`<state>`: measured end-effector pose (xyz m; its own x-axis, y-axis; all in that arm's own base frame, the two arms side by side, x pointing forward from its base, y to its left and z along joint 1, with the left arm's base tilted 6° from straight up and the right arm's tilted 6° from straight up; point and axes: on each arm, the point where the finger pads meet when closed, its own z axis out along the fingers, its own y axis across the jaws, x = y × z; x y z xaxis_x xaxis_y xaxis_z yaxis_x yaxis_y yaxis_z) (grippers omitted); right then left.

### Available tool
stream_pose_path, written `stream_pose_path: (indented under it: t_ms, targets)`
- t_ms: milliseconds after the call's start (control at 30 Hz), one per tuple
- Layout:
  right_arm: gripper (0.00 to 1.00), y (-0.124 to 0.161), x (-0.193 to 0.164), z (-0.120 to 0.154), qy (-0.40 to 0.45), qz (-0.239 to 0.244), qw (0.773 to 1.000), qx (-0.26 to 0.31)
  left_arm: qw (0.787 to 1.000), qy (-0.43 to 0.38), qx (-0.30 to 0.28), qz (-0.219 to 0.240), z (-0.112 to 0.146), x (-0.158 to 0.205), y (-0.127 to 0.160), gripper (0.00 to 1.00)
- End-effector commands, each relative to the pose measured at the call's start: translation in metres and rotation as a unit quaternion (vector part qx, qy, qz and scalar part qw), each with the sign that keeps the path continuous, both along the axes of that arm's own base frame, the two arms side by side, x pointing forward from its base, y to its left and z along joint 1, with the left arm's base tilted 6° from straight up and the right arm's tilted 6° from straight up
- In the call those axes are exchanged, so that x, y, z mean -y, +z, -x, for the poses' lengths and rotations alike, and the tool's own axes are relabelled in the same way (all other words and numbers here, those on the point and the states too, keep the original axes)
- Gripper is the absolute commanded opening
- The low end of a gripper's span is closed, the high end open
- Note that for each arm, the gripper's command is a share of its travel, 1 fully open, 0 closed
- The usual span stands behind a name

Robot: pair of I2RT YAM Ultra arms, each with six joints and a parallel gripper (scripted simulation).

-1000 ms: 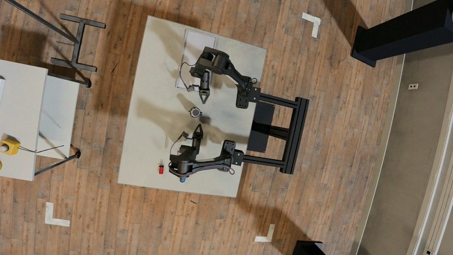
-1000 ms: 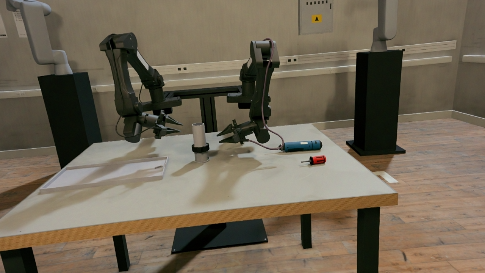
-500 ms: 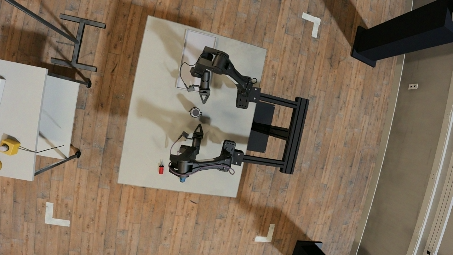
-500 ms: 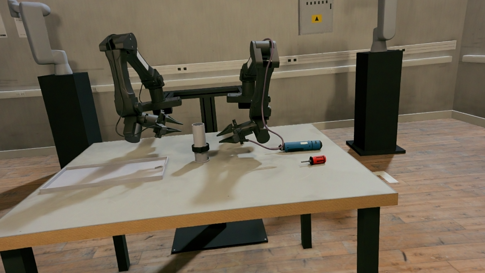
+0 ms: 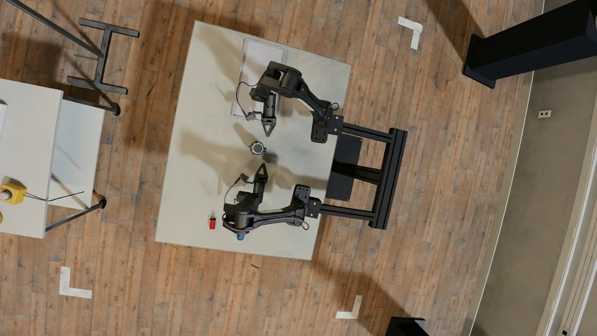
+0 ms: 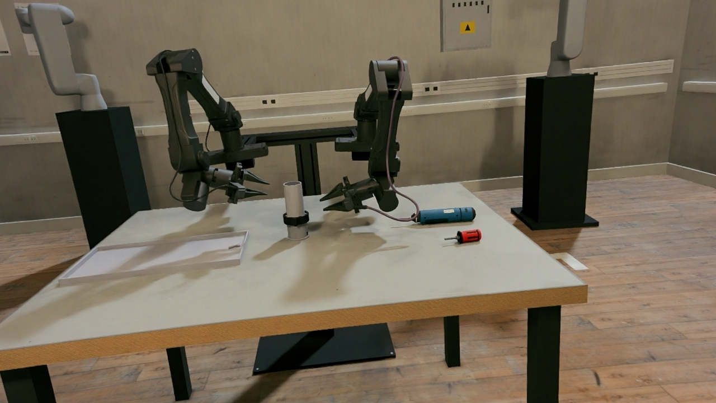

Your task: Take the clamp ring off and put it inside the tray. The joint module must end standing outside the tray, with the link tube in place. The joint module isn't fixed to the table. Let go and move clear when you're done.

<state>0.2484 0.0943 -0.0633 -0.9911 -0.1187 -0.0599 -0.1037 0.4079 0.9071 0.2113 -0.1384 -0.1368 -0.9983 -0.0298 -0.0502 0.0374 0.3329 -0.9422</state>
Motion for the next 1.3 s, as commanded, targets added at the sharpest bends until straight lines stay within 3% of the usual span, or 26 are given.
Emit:
stream_pose_path:
  t_ms: [0,967,1267]
  targets:
    - [0.3,0.004,0.003,-0.016,-0.008,-0.004,0.999,0.031,1.0,-0.004,0.025,0.001,-0.015,0.0,0.007,0.3]
    - [0.3,-0.054,0.007,-0.01,-0.005,0.001,1.0,0.013,1.0,-0.004,0.025,0.001,-0.015,0.0,0.007,0.3]
    - [0.3,-0.057,0.007,-0.011,-0.006,0.001,1.0,0.01,1.0,-0.004,0.025,0.001,-0.015,0.0,0.007,0.3]
